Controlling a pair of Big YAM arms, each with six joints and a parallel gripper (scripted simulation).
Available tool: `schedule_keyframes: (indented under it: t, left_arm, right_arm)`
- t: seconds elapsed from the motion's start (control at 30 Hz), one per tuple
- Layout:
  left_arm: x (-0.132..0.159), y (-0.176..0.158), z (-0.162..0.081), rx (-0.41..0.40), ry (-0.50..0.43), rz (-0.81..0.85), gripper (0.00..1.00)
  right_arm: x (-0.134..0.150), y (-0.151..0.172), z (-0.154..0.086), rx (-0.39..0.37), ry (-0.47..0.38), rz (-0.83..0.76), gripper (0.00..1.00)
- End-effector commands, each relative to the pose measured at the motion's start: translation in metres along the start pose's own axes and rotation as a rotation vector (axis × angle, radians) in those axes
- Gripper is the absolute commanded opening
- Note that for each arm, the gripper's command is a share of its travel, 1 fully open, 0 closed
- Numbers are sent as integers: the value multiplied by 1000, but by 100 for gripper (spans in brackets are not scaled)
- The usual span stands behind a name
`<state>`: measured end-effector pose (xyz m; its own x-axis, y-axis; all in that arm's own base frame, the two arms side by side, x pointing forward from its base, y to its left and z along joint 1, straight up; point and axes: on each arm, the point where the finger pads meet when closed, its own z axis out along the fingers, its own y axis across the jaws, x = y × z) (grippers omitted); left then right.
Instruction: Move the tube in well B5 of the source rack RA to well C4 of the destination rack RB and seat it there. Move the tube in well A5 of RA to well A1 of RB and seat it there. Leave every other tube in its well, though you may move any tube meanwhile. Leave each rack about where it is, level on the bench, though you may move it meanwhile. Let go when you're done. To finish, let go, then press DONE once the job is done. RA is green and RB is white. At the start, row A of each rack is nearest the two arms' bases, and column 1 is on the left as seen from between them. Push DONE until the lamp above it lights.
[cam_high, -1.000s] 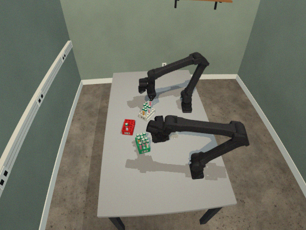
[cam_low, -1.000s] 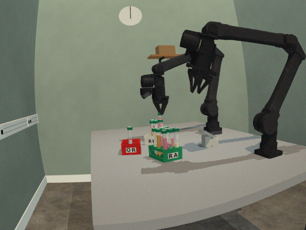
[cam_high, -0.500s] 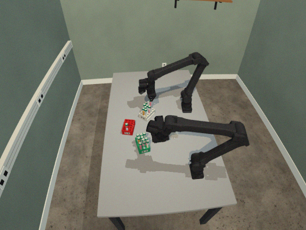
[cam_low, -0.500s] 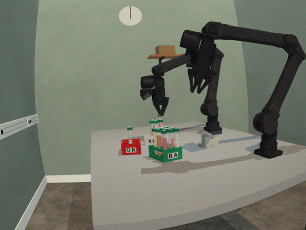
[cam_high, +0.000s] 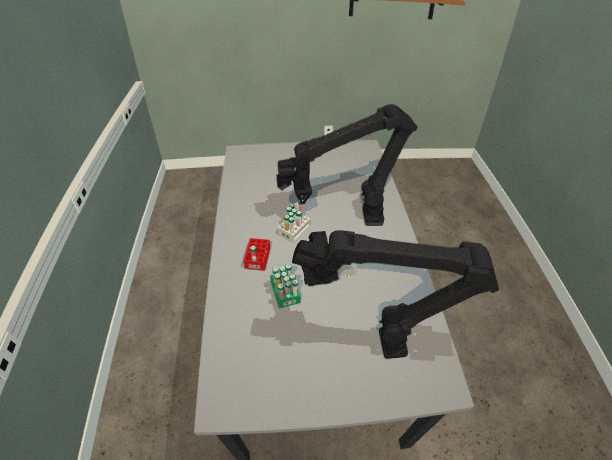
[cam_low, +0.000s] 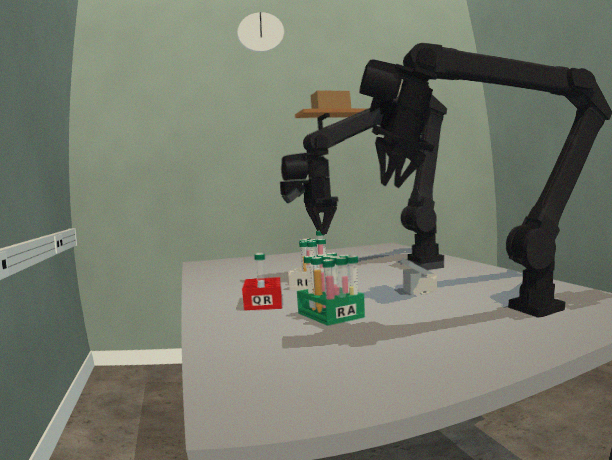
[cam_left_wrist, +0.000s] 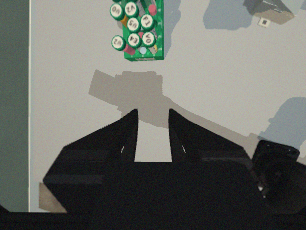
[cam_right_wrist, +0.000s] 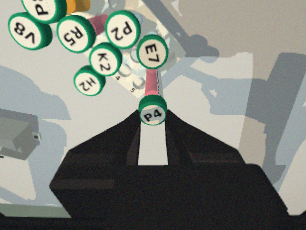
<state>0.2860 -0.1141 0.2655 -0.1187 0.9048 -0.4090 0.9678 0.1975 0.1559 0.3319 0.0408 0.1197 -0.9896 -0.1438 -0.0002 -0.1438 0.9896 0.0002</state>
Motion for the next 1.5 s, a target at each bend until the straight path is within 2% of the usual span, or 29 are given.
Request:
schedule_keyframes:
  t: [0.0, 0.37, 0.43, 0.53, 0.7, 0.73, 0.77, 0.97, 1.07, 1.17, 1.3, 1.47]
  left_arm:
    - [-9, 9, -12, -32, -15, 12, 30]
    - [-9, 9, -12, -32, -15, 12, 30]
    - [-9, 9, -12, -32, -15, 12, 30]
    - [-9, 9, -12, -32, -15, 12, 30]
    - [-9, 9, -12, -32, -15, 12, 30]
    - [-9, 9, -12, -32, -15, 12, 30]
    - [-9, 9, -12, -32, -15, 12, 30]
    - [-9, 9, -12, -32, -15, 12, 30]
    - [-9, 9, -12, -32, -15, 12, 30]
    - [-9, 9, -12, -32, -15, 12, 30]
    - [-9, 9, -12, -32, -15, 12, 30]
    - [-9, 9, -12, -32, -15, 12, 30]
  right_arm:
    - [-10, 6, 1, 0, -16, -5, 0]
    - [-11, 6, 5, 1, -18, -5, 0]
    - [-5, 6, 11, 0, -3, -5, 0]
    - [-14, 6, 5, 1, -24, -5, 0]
    - [-6, 6, 14, 0, -3, -5, 0]
    - [-23, 6, -1, 1, -46, -5, 0]
    - [-23, 6, 0, 1, -47, -5, 0]
    - [-6, 6, 18, 0, -4, -5, 0]
    - [-12, 6, 15, 1, -18, -5, 0]
    - [-6, 6, 21, 0, -4, -5, 0]
    - [-17, 6, 12, 1, -31, -6, 0]
    - [-12, 6, 17, 0, -18, -6, 0]
